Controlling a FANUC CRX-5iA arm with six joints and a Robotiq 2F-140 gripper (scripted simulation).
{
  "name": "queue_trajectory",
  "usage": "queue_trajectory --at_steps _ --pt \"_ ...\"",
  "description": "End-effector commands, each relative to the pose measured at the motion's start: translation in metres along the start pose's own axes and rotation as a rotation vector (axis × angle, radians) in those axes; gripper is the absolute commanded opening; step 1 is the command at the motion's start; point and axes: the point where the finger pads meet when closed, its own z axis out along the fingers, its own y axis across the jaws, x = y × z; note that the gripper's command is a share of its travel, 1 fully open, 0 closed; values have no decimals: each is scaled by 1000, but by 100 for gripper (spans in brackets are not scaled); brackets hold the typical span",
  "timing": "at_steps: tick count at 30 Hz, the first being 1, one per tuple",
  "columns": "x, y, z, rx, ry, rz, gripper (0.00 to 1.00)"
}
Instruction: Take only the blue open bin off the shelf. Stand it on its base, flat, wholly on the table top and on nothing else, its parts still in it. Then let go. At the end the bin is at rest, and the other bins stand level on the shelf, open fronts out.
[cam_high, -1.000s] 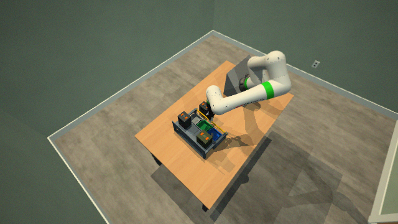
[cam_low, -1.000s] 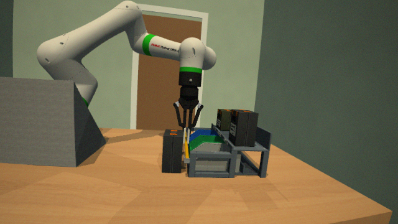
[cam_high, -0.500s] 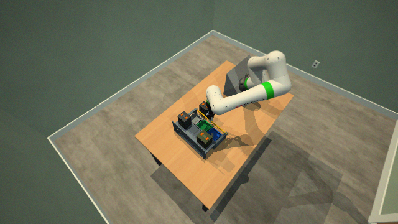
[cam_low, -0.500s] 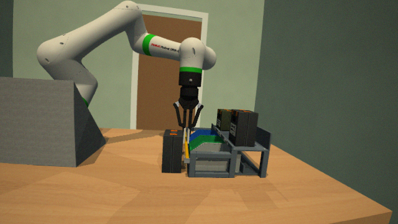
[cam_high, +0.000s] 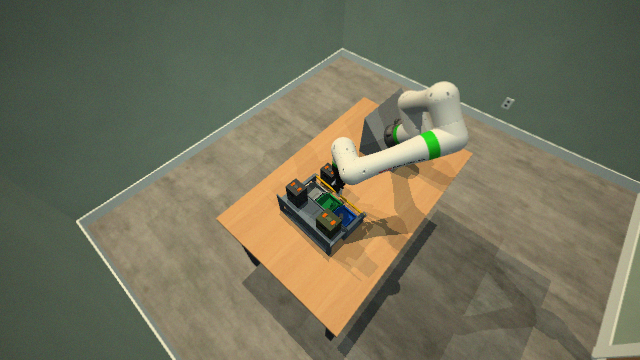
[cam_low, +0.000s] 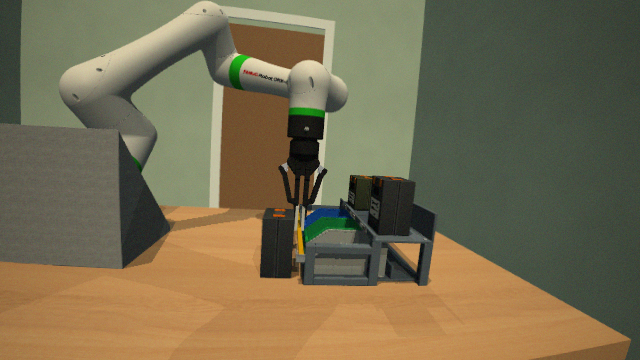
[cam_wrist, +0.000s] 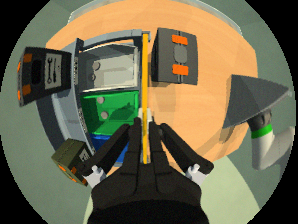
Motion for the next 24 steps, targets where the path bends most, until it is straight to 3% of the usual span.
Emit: queue_trajectory --at_steps 1,24 --pt "0 0 0 0 0 0 0" --pt "0 0 -10 0 0 0 0"
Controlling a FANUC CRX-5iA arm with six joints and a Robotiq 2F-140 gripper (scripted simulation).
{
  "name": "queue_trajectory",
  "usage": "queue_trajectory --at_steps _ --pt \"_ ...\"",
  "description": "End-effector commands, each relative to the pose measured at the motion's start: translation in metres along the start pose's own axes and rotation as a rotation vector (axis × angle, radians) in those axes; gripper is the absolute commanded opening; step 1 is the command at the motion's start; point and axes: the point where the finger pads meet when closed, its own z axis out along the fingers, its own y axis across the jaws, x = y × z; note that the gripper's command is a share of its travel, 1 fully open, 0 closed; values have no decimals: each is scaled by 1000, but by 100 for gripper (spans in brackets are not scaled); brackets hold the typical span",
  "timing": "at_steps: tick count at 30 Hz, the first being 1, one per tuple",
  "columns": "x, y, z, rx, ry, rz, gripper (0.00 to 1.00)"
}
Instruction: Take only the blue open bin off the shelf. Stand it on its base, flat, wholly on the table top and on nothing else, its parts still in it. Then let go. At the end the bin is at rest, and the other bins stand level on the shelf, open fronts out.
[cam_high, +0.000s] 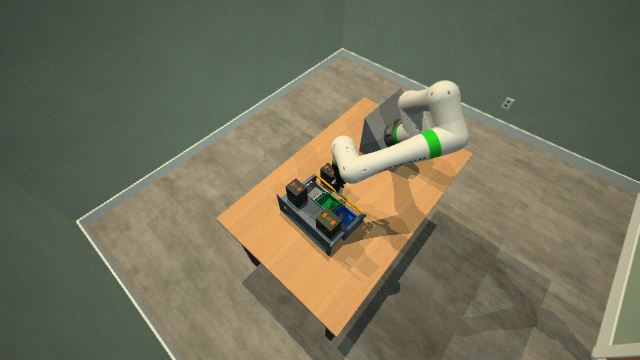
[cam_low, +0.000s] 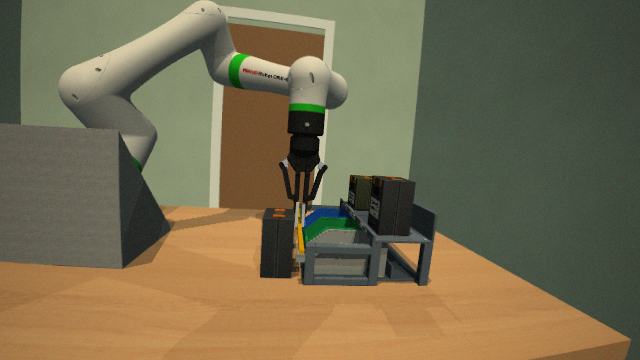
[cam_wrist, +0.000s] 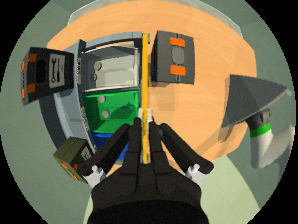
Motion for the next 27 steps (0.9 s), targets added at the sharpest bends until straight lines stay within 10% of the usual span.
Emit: queue_trajectory --at_steps 1,23,27 --pt "0 0 0 0 0 0 0" --pt "0 0 -15 0 0 0 0" --pt "0 0 -59 0 0 0 0"
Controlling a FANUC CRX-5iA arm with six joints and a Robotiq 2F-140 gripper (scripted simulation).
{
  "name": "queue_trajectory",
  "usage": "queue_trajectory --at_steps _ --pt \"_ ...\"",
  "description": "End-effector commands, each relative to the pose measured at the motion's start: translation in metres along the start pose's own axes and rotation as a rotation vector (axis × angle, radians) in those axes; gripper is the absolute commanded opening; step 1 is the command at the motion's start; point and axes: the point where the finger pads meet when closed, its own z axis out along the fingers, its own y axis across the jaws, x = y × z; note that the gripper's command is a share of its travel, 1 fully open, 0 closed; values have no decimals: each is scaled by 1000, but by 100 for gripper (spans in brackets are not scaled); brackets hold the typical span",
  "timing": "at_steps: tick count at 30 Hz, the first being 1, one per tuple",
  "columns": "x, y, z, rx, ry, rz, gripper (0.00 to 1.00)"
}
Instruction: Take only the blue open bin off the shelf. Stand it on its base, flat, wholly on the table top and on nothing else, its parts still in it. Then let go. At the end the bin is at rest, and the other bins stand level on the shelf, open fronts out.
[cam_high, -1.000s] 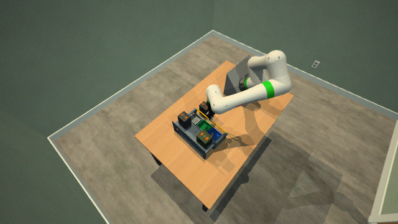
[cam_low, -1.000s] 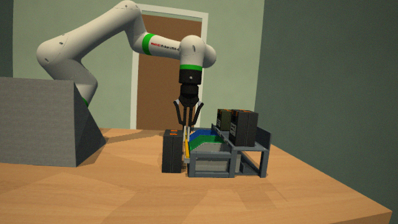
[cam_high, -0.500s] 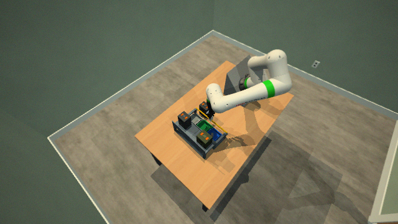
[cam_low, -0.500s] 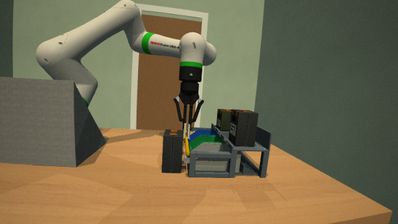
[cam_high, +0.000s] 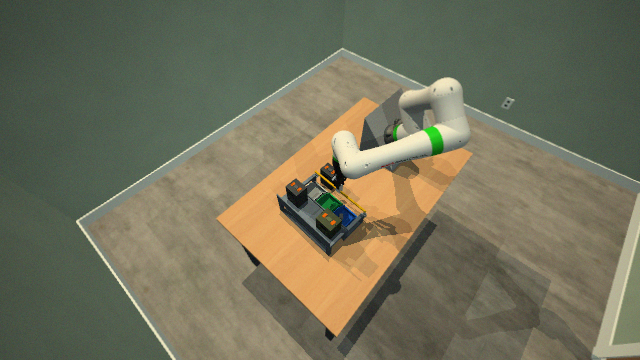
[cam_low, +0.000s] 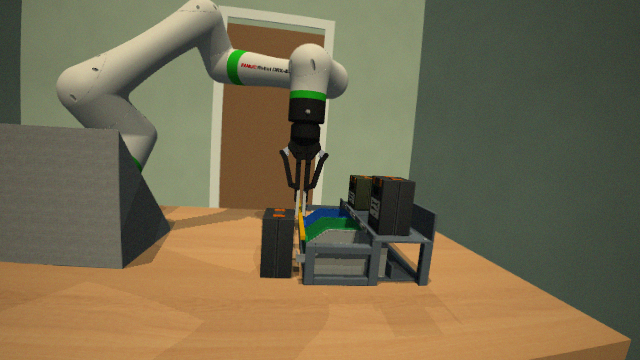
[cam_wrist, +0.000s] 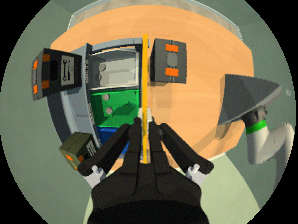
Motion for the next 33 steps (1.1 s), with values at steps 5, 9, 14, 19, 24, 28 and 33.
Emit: queue_trajectory --at_steps 5,9,14,19,24,28,33 --pt "0 0 -40 0 0 0 0" --pt "0 0 -40 0 0 0 0" --pt "0 0 -47 0 0 0 0" --pt "0 0 -75 0 0 0 0" --pt "0 0 -75 0 0 0 0" --pt "0 0 -75 0 0 0 0" --pt "0 0 -69 0 0 0 0"
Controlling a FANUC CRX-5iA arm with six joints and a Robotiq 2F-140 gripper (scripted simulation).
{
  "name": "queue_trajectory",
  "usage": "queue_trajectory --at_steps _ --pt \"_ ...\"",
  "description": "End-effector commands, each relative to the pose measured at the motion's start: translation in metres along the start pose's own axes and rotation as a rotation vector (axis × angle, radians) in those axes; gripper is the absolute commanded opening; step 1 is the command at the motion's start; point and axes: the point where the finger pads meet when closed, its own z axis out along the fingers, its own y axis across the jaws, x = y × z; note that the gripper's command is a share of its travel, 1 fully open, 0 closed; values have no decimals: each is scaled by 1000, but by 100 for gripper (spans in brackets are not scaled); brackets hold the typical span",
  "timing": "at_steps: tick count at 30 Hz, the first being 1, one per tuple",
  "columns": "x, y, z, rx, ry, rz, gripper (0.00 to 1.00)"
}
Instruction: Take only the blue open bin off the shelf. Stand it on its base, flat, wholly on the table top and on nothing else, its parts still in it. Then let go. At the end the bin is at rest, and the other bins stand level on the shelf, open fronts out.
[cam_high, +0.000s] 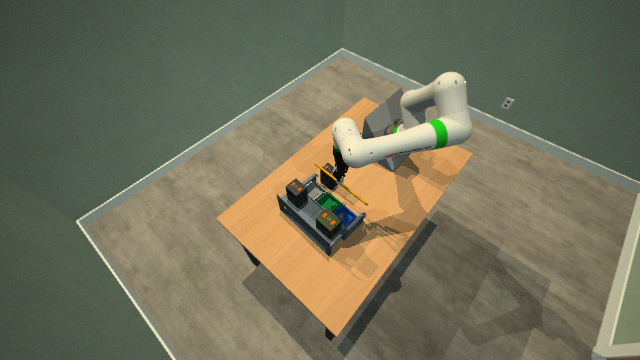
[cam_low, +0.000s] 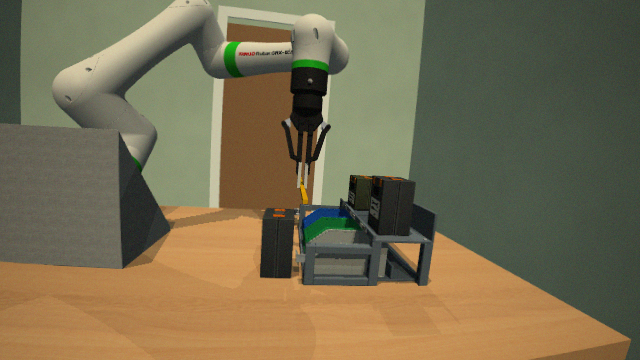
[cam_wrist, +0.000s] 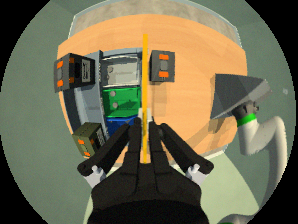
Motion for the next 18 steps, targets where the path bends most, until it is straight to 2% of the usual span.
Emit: queue_trajectory --at_steps 1,18 --pt "0 0 6 1 0 0 0" --pt "0 0 12 1 0 0 0"
